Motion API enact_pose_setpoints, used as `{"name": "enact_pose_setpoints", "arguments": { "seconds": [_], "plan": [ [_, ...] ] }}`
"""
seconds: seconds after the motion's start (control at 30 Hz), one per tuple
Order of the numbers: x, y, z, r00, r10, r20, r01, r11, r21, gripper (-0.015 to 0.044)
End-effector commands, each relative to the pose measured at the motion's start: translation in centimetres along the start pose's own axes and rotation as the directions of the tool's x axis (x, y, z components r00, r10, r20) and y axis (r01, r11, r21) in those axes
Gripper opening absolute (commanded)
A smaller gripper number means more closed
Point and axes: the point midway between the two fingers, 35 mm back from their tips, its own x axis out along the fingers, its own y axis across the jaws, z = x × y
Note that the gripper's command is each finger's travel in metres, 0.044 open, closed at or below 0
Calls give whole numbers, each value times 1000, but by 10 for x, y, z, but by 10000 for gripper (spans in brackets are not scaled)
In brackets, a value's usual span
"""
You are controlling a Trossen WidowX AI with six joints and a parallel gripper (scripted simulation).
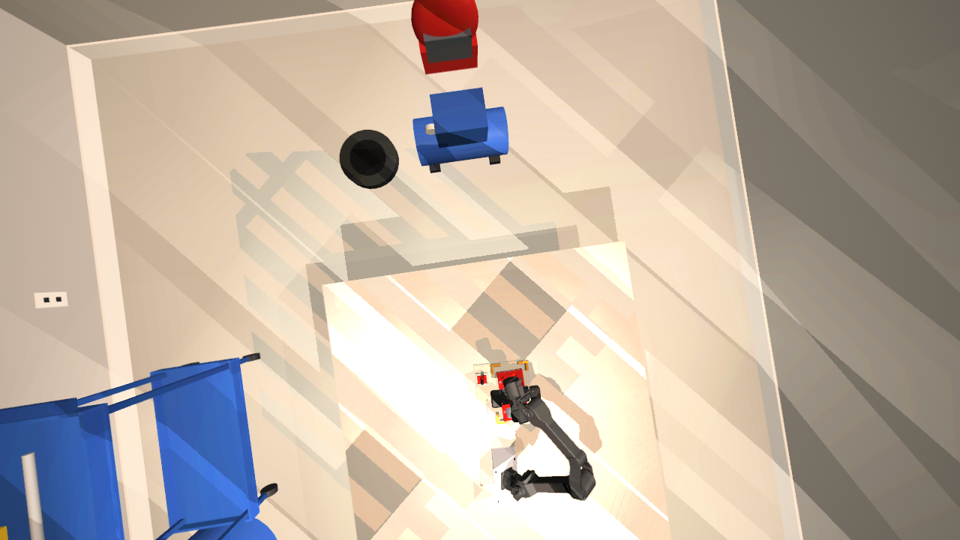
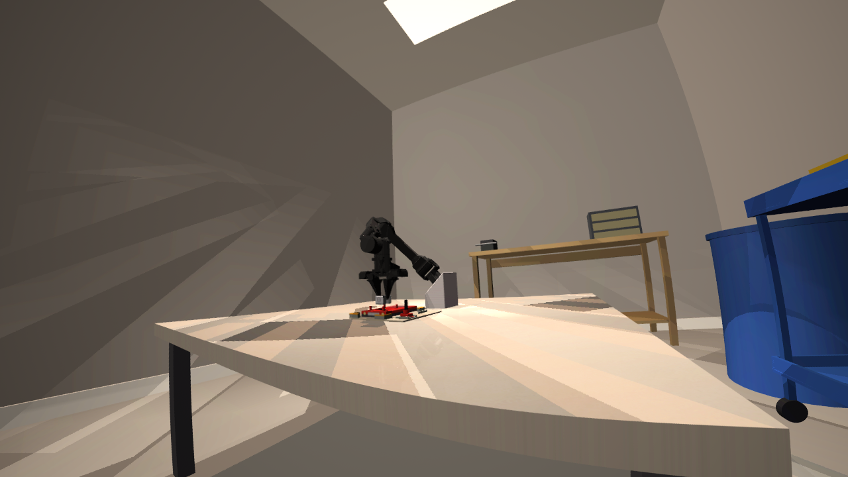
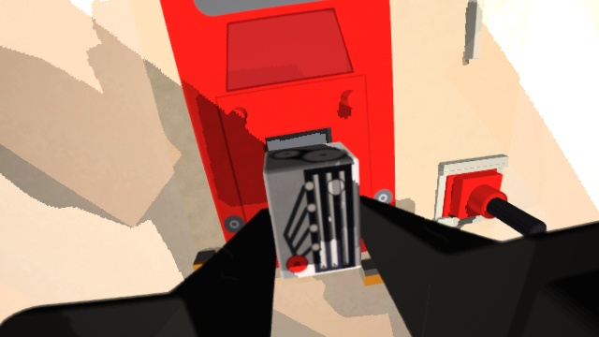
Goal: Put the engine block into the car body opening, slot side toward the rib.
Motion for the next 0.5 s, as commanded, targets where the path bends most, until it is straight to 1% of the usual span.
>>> {"name": "enact_pose_setpoints", "arguments": {
  "seconds": [0.0,0.1,0.47],
  "plan": [
    [1,1,0,1000,4,0,-4,999,-44,159],
    [2,1,0,1000,4,0,-4,998,-66,159],
    [3,1,0,1000,4,0,-4,999,-35,159]
  ]
}}
